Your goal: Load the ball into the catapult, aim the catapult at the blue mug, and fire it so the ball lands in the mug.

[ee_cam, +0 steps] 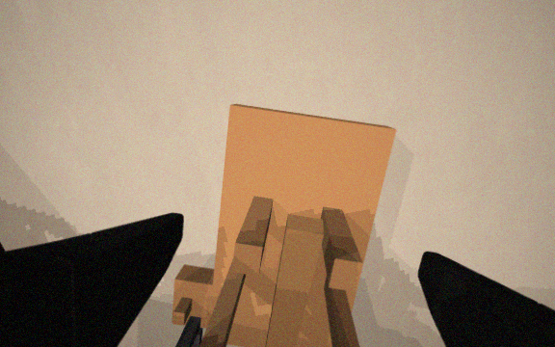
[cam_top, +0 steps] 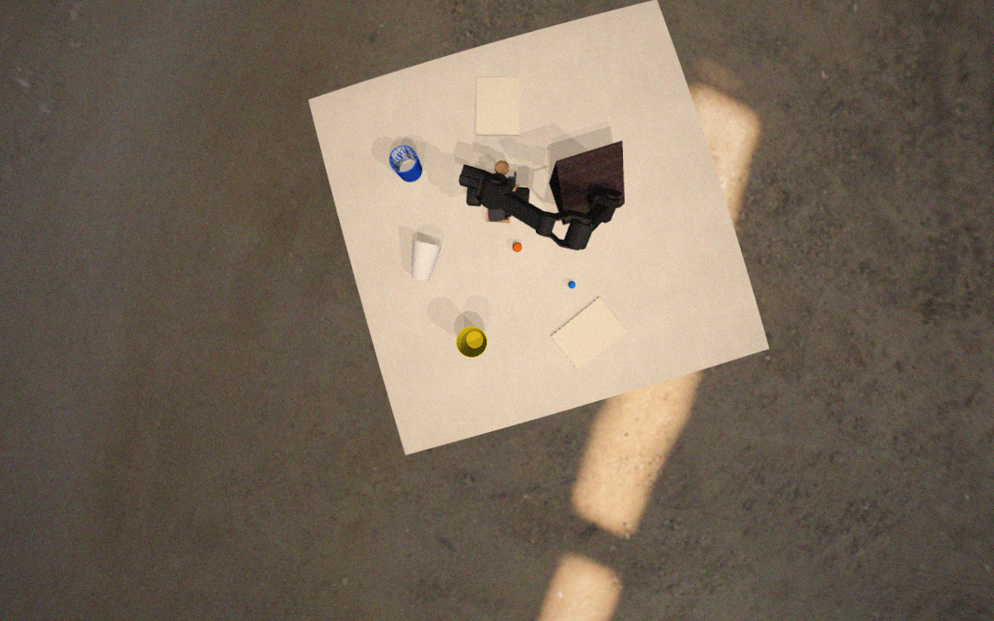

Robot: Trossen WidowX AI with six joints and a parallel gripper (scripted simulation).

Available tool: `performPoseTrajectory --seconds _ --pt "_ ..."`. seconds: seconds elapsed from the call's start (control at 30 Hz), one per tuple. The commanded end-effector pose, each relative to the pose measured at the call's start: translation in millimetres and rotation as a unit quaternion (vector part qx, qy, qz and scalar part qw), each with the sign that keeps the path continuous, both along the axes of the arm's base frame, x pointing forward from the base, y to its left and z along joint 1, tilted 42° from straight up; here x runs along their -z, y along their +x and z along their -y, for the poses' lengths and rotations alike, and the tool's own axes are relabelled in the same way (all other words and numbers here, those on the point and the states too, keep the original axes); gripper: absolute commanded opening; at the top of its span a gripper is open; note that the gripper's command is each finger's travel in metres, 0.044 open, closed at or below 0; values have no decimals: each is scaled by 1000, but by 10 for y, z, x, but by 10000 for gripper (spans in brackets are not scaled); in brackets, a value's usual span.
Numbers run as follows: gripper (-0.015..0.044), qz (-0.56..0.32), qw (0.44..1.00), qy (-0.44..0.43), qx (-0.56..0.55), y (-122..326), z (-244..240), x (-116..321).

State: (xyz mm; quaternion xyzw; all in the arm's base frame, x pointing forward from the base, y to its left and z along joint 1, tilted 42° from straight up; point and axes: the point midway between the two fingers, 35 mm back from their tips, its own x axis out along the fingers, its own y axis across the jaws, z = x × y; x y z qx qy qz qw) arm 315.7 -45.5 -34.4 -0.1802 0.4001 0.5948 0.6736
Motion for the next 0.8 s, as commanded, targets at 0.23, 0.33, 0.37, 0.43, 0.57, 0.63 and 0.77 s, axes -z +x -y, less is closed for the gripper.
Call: performPoseTrajectory --seconds 0.23,0.33,0.37,0.43,0.57,0.63,0.77 --pt "440 0 1000 2 3 -2 -119 127" --pt "440 0 1000 3 3 -4 -152 163" --pt "440 0 1000 3 3 -5 -164 174" --pt "440 0 1000 3 3 -8 -186 197" --pt "440 0 1000 3 3 -12 -222 235" --pt "387 0 1000 1 0 -11 -197 211" --pt "282 0 1000 1 0 -11 -197 211"
